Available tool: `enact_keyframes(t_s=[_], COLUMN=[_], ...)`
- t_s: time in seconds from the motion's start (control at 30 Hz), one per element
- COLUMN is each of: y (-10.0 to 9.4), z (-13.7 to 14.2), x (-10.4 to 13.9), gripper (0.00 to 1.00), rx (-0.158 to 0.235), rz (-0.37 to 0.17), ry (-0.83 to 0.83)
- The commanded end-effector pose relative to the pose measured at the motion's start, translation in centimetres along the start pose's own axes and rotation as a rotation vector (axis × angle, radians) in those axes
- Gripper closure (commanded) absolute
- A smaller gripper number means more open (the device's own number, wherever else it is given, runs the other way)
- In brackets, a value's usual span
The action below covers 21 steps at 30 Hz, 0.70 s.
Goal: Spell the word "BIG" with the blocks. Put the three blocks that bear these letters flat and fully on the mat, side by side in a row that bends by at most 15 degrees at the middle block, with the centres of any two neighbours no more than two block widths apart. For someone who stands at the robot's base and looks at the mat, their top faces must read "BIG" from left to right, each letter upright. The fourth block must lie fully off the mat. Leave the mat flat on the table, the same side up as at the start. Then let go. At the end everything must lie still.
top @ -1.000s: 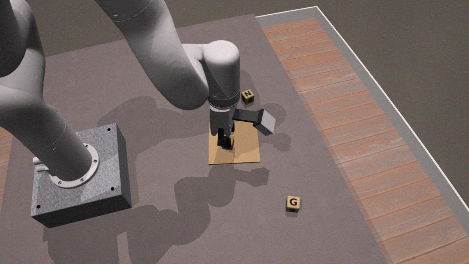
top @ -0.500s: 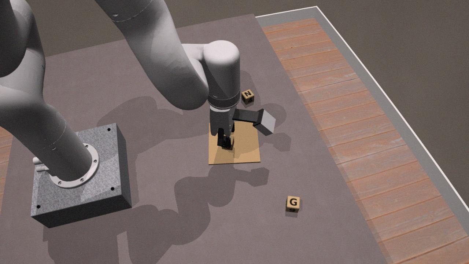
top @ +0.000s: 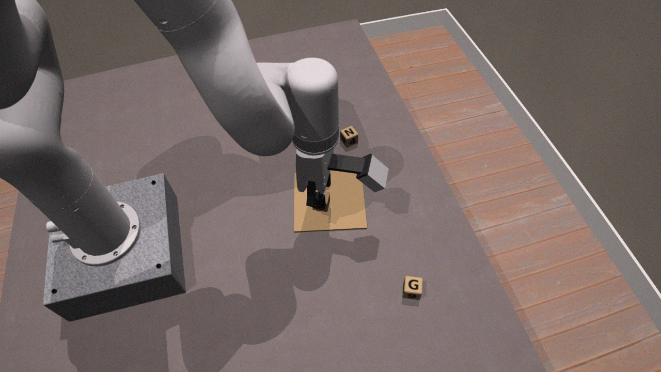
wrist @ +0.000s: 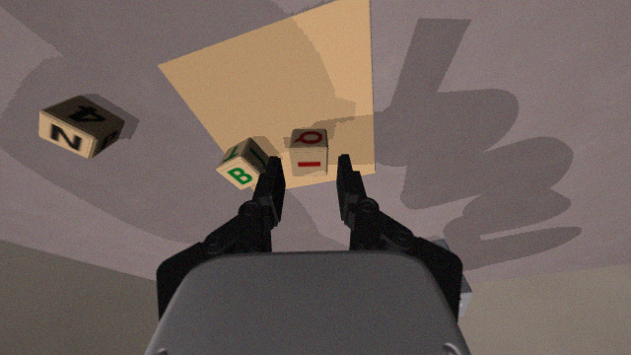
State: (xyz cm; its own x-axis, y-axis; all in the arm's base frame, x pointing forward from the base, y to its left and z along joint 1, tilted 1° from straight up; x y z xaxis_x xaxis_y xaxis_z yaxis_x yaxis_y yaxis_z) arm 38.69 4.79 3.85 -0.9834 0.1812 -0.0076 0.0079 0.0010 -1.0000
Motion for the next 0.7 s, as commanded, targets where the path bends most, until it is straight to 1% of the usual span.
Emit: enact_keyframes(t_s=[0.0, 0.1, 0.47, 0.67], y=[0.2, 0.5, 2.6, 3.0], z=[0.0, 0.0, 0.0, 0.1], x=[-0.1, -0.1, -0.1, -0.1], gripper=[0.53, 0.53, 0.53, 0.53], rx=[-0.001, -0.001, -0.001, -0.001], rz=[0.003, 0.003, 0.003, 0.003], ry=[0.000, 0.000, 0.000, 0.000])
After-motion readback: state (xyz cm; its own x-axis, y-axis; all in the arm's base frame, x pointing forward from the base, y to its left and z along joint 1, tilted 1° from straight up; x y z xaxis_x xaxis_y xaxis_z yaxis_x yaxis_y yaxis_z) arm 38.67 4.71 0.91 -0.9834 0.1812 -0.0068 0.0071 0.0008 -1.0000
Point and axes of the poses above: the point where the finger pads meet when closed, its own y axis out along the fingers, its own z axis across the jaws, x = y × z, the point moved 6 cm from there along -y, back along the fingers, and after that the axes turned 9 degrees about -y, right-handed, at the moved point
